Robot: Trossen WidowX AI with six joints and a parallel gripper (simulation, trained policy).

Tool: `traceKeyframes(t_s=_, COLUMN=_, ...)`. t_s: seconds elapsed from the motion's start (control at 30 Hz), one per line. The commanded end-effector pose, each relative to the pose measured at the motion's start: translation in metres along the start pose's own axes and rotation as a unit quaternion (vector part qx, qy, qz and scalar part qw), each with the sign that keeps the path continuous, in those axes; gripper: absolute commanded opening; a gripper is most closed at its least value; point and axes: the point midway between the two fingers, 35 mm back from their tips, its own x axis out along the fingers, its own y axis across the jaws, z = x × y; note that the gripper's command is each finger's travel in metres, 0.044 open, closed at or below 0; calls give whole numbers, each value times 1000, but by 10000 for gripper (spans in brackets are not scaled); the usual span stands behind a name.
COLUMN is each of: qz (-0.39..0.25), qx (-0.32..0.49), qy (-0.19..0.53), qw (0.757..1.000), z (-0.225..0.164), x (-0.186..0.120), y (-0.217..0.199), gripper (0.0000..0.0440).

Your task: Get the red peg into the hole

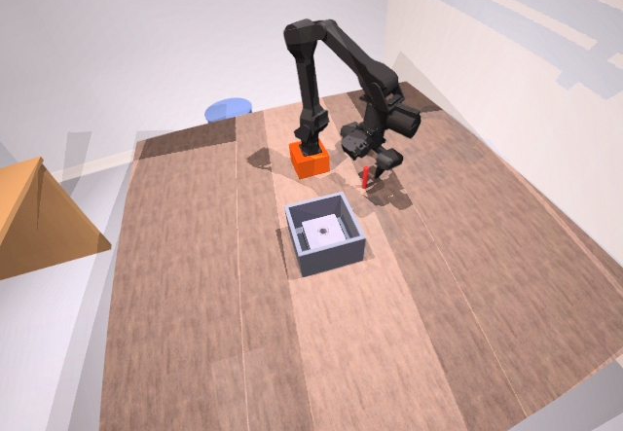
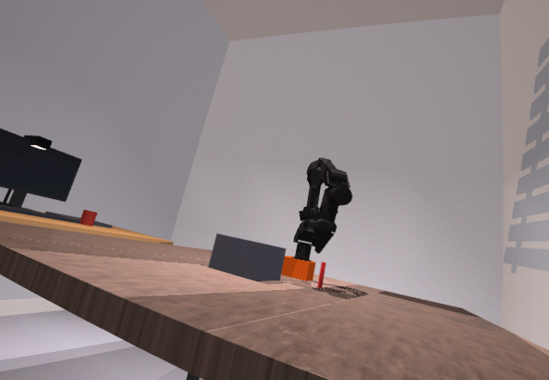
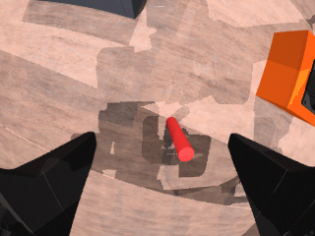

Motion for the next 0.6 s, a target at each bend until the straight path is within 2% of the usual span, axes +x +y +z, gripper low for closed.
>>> traceKeyframes(t_s=0.0, qz=-8, qx=-12, qy=-6, qw=1000, z=-2, x=15, y=-3, gripper=440)
traceKeyframes(t_s=0.43, qz=23, qx=-47, qy=-5, qw=999, z=-16, x=74, y=-7, gripper=436)
traceKeyframes(t_s=0.57, qz=17, qx=-50, qy=-1, qw=999, z=-18, x=83, y=-12, gripper=373)
